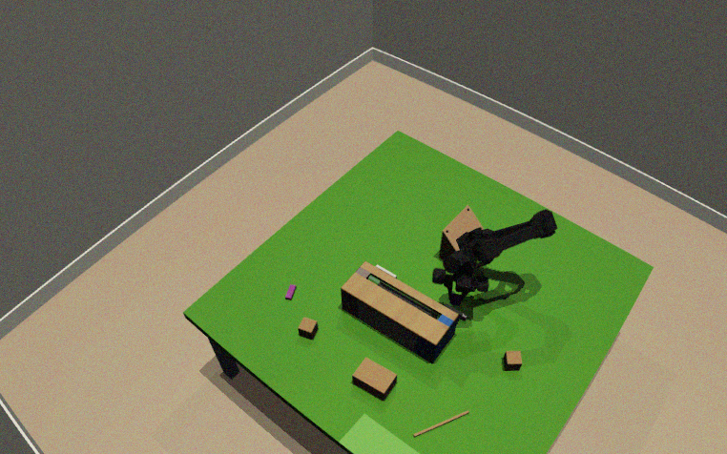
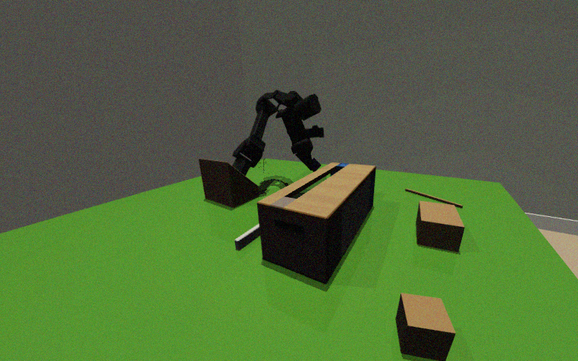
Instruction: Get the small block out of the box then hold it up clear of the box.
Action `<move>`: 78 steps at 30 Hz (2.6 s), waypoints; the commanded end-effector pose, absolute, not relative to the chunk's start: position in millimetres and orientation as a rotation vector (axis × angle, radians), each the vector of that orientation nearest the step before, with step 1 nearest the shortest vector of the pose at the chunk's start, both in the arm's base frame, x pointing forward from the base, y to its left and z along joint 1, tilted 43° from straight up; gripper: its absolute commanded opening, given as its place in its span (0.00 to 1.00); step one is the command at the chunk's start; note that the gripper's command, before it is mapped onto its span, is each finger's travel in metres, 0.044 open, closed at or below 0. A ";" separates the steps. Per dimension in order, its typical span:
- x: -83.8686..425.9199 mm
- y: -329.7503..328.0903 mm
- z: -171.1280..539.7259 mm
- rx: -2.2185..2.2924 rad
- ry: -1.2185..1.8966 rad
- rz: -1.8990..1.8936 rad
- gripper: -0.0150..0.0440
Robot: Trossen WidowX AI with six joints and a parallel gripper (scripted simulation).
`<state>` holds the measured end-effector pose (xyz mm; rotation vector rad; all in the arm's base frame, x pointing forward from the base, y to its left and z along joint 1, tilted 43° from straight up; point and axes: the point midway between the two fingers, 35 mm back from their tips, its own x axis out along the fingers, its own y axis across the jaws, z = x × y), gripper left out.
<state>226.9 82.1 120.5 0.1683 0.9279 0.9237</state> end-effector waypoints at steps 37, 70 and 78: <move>220.6 65.6 147.3 1.587 1.487 0.026 0.25; 215.7 53.1 171.2 2.614 1.596 -1.084 0.25; 215.1 51.0 175.5 2.757 1.569 -1.317 0.25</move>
